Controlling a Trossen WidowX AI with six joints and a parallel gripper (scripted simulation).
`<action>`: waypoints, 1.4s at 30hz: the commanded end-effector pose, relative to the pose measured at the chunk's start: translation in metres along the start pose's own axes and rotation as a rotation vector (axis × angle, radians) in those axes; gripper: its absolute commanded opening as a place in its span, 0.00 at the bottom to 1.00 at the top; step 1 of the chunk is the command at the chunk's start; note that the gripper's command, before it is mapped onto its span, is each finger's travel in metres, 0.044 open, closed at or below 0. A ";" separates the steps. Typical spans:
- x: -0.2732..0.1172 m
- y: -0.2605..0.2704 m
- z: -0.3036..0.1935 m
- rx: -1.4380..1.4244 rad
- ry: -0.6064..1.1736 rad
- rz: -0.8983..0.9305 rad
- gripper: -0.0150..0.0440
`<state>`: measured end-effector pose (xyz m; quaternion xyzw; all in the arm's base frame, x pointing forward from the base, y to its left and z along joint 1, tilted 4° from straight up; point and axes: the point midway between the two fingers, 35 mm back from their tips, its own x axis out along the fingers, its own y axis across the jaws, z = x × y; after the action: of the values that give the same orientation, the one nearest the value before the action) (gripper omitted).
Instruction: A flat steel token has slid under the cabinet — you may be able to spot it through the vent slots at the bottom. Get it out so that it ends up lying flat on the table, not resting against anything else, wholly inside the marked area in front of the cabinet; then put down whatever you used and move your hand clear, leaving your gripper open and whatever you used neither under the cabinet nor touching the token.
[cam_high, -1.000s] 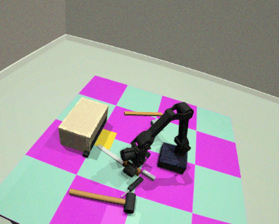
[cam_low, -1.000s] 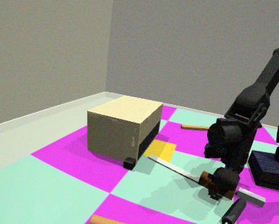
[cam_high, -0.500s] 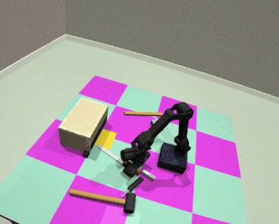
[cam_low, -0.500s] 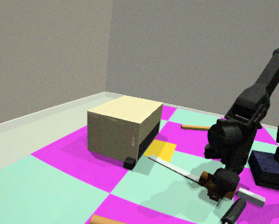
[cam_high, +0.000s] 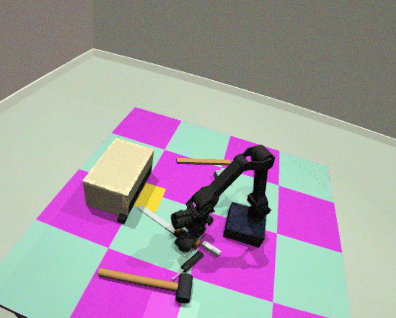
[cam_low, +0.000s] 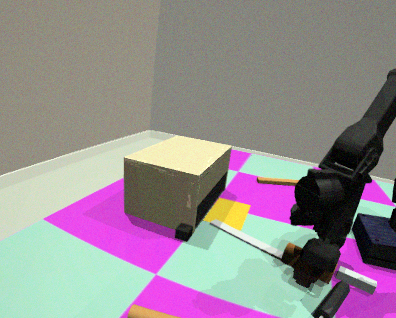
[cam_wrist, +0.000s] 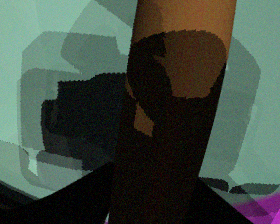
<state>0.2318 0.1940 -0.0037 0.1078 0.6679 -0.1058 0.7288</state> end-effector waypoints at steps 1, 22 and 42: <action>0.000 0.000 0.000 0.000 0.000 0.001 0.25; 0.000 0.001 0.030 -0.007 -0.001 0.001 0.25; -0.001 0.003 0.062 -0.008 -0.003 0.001 0.25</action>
<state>0.2845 0.1797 0.0016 0.1056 0.6670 -0.1045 0.7301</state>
